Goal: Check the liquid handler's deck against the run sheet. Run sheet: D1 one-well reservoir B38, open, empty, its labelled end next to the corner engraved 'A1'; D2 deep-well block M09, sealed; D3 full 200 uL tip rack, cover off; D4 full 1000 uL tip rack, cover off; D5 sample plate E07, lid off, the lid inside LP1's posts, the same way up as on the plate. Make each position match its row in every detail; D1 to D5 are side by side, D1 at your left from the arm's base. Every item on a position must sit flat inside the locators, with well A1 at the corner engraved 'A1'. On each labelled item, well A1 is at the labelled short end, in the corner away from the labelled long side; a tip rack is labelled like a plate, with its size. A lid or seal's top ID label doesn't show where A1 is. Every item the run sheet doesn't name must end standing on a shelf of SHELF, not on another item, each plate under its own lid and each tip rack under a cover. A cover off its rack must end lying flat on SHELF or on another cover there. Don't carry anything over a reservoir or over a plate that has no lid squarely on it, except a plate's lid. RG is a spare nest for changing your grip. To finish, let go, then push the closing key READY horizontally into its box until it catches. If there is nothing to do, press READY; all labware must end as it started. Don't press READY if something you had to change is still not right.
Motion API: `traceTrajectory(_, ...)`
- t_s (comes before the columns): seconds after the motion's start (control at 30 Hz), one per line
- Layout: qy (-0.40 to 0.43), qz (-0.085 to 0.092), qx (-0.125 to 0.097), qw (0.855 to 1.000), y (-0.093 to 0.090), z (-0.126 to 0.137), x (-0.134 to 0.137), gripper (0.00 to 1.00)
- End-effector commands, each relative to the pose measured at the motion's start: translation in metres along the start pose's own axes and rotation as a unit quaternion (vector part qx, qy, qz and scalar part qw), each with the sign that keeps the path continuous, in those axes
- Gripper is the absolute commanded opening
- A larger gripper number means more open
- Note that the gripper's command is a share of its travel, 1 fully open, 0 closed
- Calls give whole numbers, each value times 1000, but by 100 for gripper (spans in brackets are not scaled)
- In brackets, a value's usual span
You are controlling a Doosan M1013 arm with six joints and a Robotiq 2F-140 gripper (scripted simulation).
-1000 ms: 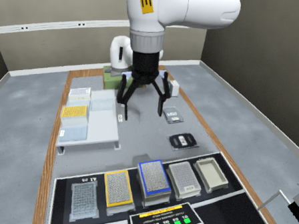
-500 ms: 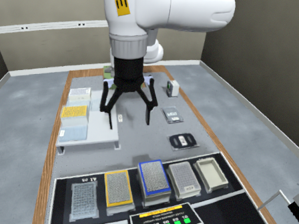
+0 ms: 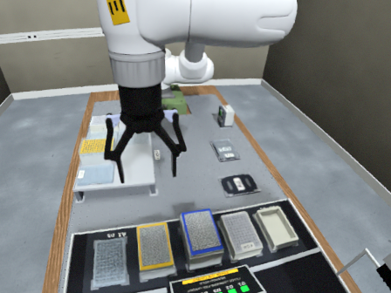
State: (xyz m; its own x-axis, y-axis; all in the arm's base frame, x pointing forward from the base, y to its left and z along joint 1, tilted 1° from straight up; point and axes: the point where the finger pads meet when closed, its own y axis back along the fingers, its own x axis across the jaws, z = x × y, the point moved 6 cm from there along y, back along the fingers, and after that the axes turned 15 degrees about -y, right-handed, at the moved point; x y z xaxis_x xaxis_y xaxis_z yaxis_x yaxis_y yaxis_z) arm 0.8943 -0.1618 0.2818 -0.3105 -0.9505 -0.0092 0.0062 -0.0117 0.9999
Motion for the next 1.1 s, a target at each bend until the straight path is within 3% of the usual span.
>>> traceTrajectory(0.0, 0, 2, -2, 1000, 2, -16, 17, 79)
traceTrajectory(1.07, 0, 2, -2, 1000, 2, -118, 108, 79)
